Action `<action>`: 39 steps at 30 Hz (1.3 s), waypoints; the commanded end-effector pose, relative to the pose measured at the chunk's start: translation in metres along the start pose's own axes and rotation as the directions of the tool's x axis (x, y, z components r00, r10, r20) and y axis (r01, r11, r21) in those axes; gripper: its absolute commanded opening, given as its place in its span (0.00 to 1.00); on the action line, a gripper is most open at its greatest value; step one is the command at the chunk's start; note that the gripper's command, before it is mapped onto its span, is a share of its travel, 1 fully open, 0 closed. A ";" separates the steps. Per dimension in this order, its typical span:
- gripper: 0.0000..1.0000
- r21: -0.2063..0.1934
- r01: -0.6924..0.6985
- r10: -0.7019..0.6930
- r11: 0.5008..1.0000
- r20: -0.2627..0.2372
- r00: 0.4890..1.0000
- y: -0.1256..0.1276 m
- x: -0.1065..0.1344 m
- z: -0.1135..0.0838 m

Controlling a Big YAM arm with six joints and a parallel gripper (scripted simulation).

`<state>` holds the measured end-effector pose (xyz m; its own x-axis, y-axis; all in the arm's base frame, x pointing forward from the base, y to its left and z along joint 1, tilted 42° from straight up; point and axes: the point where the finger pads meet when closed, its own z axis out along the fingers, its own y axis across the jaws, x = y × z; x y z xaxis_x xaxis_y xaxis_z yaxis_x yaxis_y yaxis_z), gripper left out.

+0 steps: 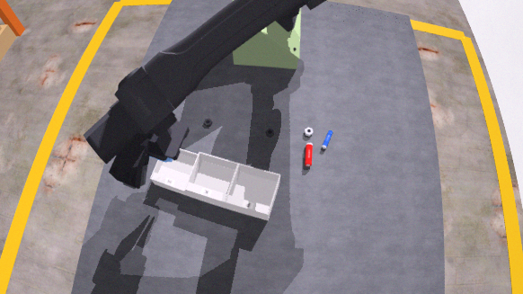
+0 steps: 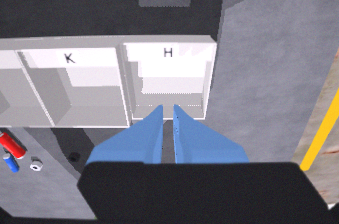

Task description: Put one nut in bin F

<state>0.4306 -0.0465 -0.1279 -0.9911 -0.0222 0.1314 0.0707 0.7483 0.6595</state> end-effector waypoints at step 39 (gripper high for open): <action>0.09 0.004 0.006 -0.006 1.000 0.010 1.000 0.002 -0.010 0.011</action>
<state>0.4401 -0.0473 -0.1279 -0.9932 -0.0189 0.1153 0.0621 0.7505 0.6579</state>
